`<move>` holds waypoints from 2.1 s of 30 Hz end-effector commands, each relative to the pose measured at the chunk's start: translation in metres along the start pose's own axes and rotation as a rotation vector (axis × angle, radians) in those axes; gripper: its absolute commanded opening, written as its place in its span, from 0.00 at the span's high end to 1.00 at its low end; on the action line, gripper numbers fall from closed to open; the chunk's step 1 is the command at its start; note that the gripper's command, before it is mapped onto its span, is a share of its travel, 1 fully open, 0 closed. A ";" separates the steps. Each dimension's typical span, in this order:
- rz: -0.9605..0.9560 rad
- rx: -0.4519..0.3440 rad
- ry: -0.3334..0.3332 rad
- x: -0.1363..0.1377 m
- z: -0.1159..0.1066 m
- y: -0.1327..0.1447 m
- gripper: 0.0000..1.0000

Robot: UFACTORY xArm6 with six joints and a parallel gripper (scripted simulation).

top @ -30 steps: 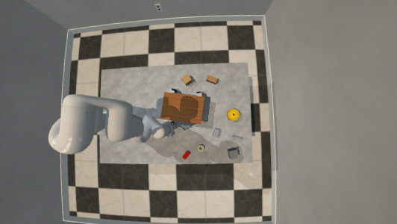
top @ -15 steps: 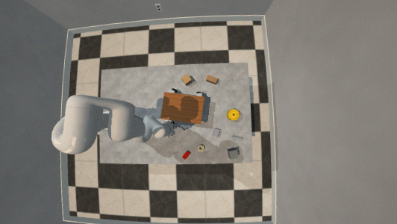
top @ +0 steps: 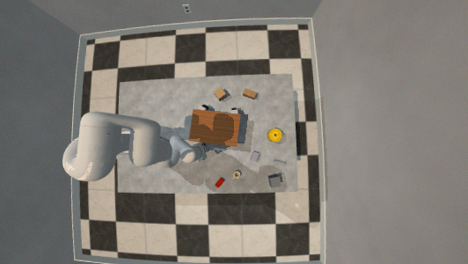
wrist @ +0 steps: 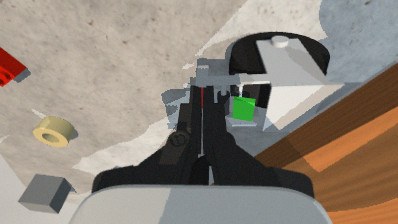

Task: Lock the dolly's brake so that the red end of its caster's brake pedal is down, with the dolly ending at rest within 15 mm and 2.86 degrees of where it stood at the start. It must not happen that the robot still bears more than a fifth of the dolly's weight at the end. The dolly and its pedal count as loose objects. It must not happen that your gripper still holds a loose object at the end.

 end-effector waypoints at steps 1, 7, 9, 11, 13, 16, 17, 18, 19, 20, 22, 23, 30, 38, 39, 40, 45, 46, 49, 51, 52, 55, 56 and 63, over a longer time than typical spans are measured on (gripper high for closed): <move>-0.002 0.002 0.005 0.002 0.001 -0.001 1.00; -0.002 0.002 0.005 0.002 0.001 -0.001 1.00; -0.002 0.002 0.005 0.002 0.001 -0.001 1.00; -0.002 0.002 0.005 0.002 0.001 -0.001 1.00; -0.002 0.002 0.005 0.002 0.001 -0.001 1.00; -0.002 0.002 0.005 0.002 0.001 -0.001 1.00; -0.002 0.002 0.005 0.002 0.001 -0.001 1.00; -0.002 0.002 0.005 0.002 0.001 -0.001 1.00; -0.002 0.002 0.005 0.002 0.001 -0.001 1.00; -0.002 0.002 0.005 0.002 0.001 -0.001 1.00; -0.002 0.002 0.005 0.002 0.001 -0.001 1.00; -0.002 0.002 0.005 0.002 0.001 -0.001 1.00; -0.002 0.002 0.005 0.002 -0.004 -0.001 1.00; -0.002 0.002 0.005 0.002 -0.030 -0.001 1.00; -0.002 0.002 0.005 0.001 -0.037 -0.001 1.00; -0.002 0.002 0.005 0.001 -0.044 -0.001 1.00; -0.002 0.002 0.005 0.001 -0.072 -0.001 1.00; -0.002 0.002 0.005 0.001 -0.076 -0.001 1.00; -0.002 0.002 0.005 0.001 -0.082 -0.001 1.00; -0.002 0.002 0.005 0.001 -0.082 -0.001 1.00; -0.002 0.002 0.005 0.001 -0.082 -0.001 1.00; -0.002 0.002 0.005 0.001 -0.083 -0.001 1.00; -0.002 0.002 0.005 0.001 -0.083 -0.001 1.00; -0.002 0.002 0.005 0.001 -0.083 -0.001 1.00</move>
Point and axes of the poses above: the point where the finger pads meet when closed, its own z axis out along the fingers, its own x axis across the jaws, y = z × x, the point moved 5 cm from there along -z, back along the fingers, and after that the axes turned 6 degrees about -z, right-handed, at the moved point
